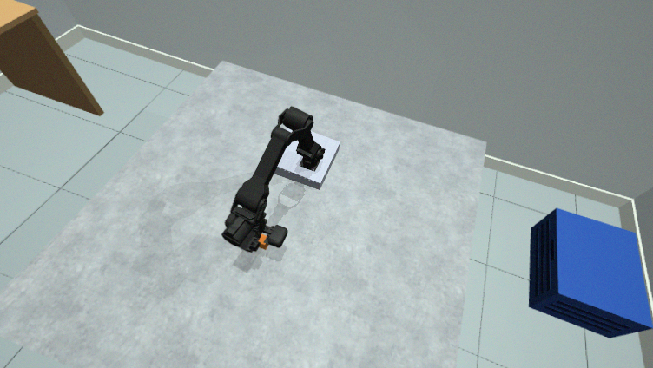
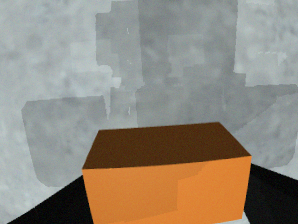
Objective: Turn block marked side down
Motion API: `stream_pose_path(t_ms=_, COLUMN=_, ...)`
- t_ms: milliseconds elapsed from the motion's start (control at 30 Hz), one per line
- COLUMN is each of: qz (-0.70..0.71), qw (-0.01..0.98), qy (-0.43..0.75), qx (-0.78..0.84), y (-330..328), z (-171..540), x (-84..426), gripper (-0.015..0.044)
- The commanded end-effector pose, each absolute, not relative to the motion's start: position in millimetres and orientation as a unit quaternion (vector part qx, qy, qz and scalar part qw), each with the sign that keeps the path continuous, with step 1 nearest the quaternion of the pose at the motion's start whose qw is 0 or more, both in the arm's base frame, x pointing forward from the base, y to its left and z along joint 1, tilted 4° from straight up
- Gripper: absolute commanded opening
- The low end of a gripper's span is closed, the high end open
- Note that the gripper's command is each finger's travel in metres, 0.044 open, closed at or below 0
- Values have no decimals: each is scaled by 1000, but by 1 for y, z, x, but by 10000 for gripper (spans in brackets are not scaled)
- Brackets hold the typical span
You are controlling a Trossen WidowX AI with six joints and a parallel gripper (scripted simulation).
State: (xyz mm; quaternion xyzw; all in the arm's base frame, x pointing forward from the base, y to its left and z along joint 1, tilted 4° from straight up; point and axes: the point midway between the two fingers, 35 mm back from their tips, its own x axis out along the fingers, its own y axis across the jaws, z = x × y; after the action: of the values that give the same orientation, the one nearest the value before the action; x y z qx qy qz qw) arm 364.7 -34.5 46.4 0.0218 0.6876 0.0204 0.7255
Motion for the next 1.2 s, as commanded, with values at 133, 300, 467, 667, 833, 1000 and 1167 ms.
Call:
stream_pose_path(t_ms=133, qz=18, qw=756, qy=654, qx=23, y=-35, z=43, x=366, gripper=0)
stream_pose_path(t_ms=300, qz=17, qw=781, qy=624, qx=25, y=-35, z=40, x=367, gripper=0)
stream_pose_path(t_ms=467, qz=15, qw=804, qy=594, qx=26, y=-35, z=37, x=367, gripper=0)
stream_pose_path(t_ms=667, qz=14, qw=831, qy=556, qx=26, y=-35, z=36, x=366, gripper=0)
stream_pose_path(t_ms=833, qz=14, qw=851, qy=524, qx=27, y=-35, z=35, x=364, gripper=0)
stream_pose_path(t_ms=1000, qz=13, qw=871, qy=491, qx=26, y=-35, z=36, x=361, gripper=0)
stream_pose_path(t_ms=1167, qz=13, qw=883, qy=468, qx=26, y=-34, z=36, x=359, gripper=0)
